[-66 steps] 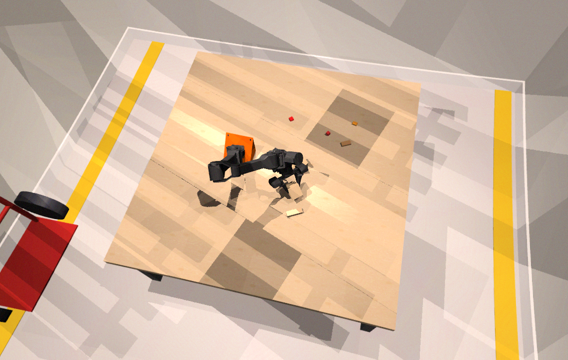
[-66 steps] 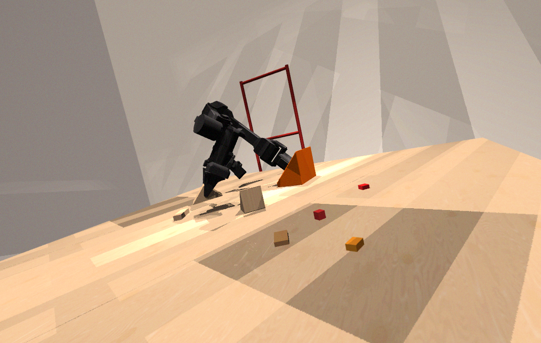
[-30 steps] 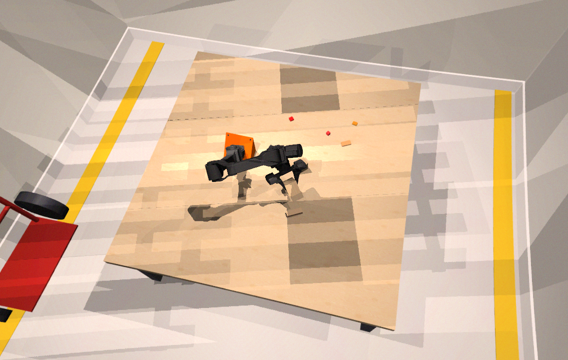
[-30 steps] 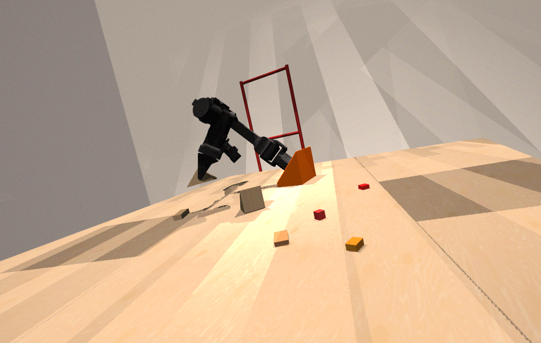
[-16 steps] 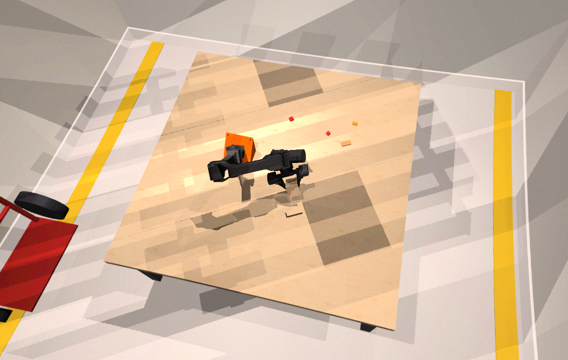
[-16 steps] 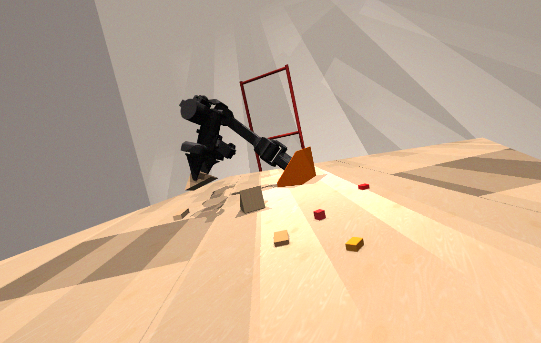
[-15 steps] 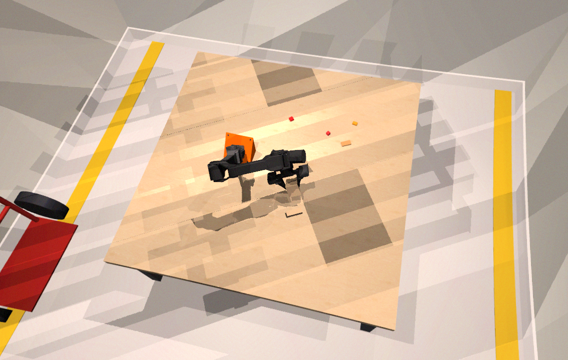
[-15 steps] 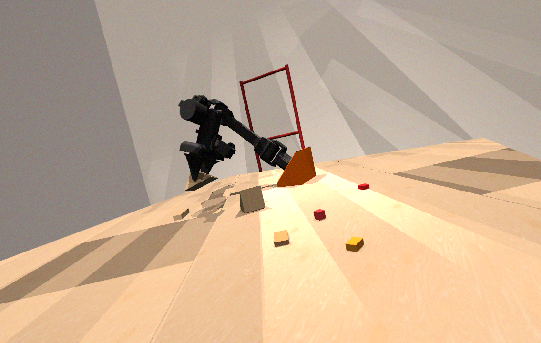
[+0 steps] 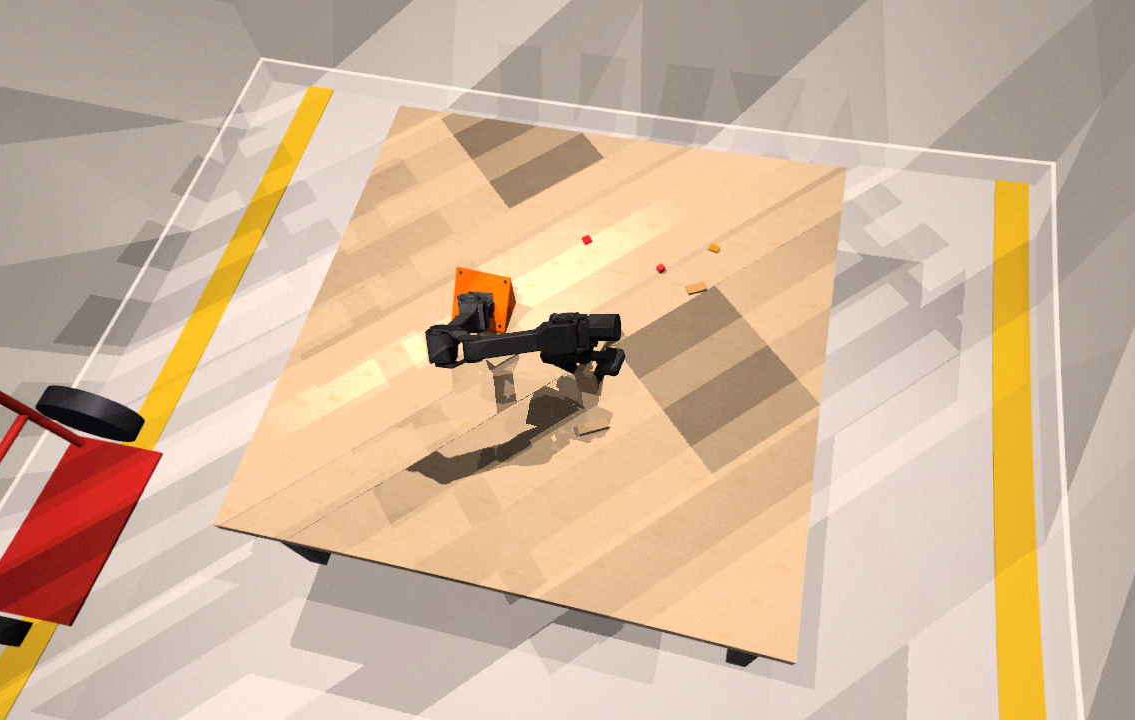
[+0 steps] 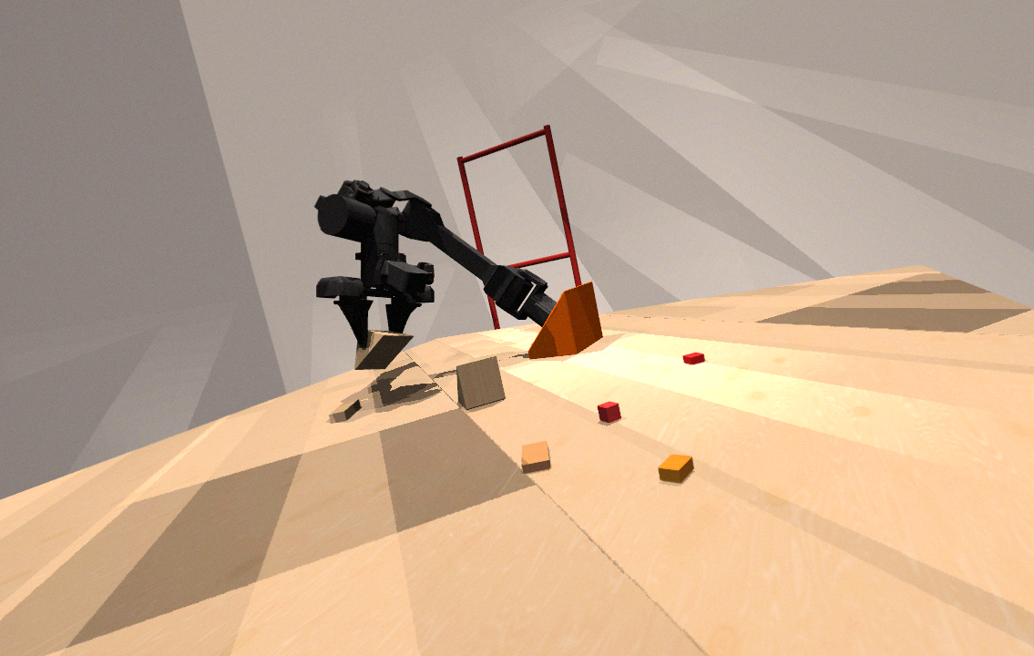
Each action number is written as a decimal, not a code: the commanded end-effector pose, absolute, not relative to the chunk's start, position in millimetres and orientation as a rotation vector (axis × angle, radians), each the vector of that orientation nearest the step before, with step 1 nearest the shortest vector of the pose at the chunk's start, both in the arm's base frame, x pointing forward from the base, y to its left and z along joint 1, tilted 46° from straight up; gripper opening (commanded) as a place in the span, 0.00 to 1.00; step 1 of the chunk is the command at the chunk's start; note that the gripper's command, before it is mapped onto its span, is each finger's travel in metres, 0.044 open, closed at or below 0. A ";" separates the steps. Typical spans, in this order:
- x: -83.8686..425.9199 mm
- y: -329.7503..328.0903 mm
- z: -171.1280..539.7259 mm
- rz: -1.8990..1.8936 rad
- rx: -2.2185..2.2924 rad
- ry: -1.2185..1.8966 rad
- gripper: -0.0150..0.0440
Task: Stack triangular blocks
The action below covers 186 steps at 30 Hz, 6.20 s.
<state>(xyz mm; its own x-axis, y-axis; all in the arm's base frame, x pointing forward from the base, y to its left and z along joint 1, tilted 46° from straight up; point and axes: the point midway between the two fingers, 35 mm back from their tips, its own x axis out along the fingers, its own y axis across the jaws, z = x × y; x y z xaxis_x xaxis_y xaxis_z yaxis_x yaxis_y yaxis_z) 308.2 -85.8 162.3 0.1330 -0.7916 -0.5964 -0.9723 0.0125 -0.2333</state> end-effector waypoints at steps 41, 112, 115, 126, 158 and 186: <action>296.0 -10.8 148.3 0.084 -1.100 1.670 0.25; 297.5 -14.4 40.0 0.051 -1.100 1.680 0.25; 297.5 -14.4 40.0 0.051 -1.100 1.680 0.25; 299.0 -15.1 38.6 0.049 -1.100 1.677 0.25; 304.5 -25.3 21.8 0.049 -1.099 1.675 0.25; 303.2 -26.3 20.0 0.062 -1.105 1.683 0.25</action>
